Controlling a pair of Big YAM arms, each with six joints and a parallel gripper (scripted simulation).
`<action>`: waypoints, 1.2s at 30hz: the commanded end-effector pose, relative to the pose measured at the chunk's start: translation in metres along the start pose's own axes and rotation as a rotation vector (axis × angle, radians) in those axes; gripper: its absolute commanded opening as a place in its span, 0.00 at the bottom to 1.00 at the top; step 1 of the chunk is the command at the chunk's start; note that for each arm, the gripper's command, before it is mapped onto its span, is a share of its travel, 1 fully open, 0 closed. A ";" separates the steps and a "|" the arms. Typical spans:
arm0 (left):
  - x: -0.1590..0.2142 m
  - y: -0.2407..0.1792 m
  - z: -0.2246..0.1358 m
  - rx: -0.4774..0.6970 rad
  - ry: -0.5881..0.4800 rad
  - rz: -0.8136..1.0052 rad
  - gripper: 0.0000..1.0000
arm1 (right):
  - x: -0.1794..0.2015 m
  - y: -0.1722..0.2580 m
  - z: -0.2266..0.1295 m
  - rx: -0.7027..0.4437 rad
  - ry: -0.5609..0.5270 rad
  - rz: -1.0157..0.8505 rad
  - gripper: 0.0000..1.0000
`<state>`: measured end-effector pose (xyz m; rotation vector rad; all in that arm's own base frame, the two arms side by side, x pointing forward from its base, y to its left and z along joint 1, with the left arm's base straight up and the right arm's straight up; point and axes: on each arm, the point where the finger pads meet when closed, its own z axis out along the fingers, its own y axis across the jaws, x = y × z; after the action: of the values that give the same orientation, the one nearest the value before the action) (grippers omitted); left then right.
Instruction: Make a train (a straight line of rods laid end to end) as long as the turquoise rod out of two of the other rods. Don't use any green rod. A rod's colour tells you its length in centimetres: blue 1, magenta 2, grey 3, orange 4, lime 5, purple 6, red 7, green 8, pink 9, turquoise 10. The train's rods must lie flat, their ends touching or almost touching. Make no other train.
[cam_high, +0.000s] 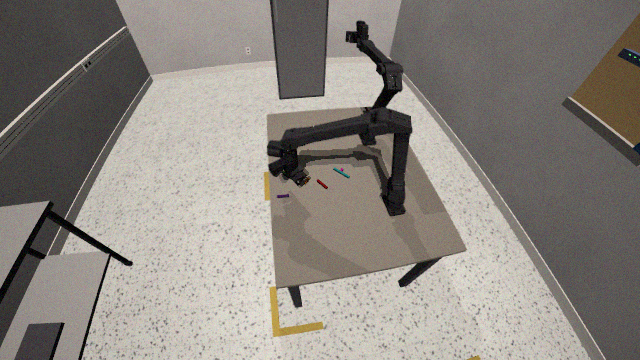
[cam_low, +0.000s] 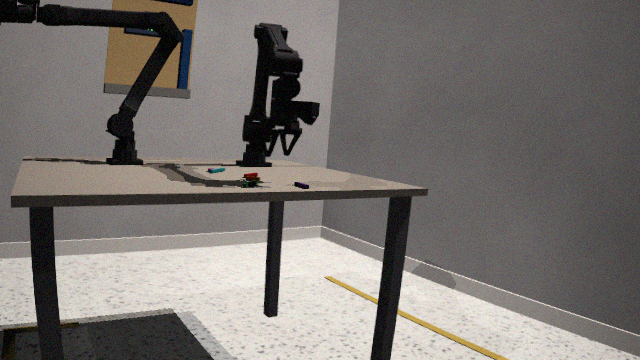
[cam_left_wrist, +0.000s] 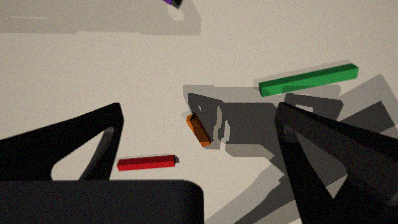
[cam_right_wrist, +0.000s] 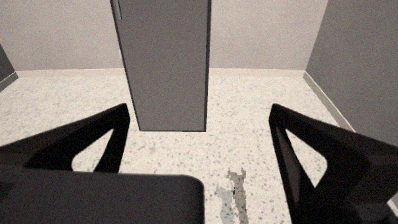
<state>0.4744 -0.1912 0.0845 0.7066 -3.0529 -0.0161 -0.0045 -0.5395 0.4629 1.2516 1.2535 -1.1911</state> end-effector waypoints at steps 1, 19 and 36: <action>-0.034 -0.013 -0.022 0.042 -0.037 0.164 1.00 | -0.038 0.003 0.003 -0.004 -0.057 0.007 1.00; -0.091 -0.003 -0.036 0.051 -0.087 0.548 1.00 | -0.038 0.003 0.003 -0.004 -0.057 0.007 1.00; -0.092 -0.004 -0.024 0.042 -0.072 0.542 0.23 | -0.038 0.003 0.003 -0.004 -0.057 0.007 1.00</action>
<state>0.5335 -0.1484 0.0758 -0.1308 -3.1307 -0.0029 -0.0045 -0.5395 0.4629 1.2516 1.2535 -1.1911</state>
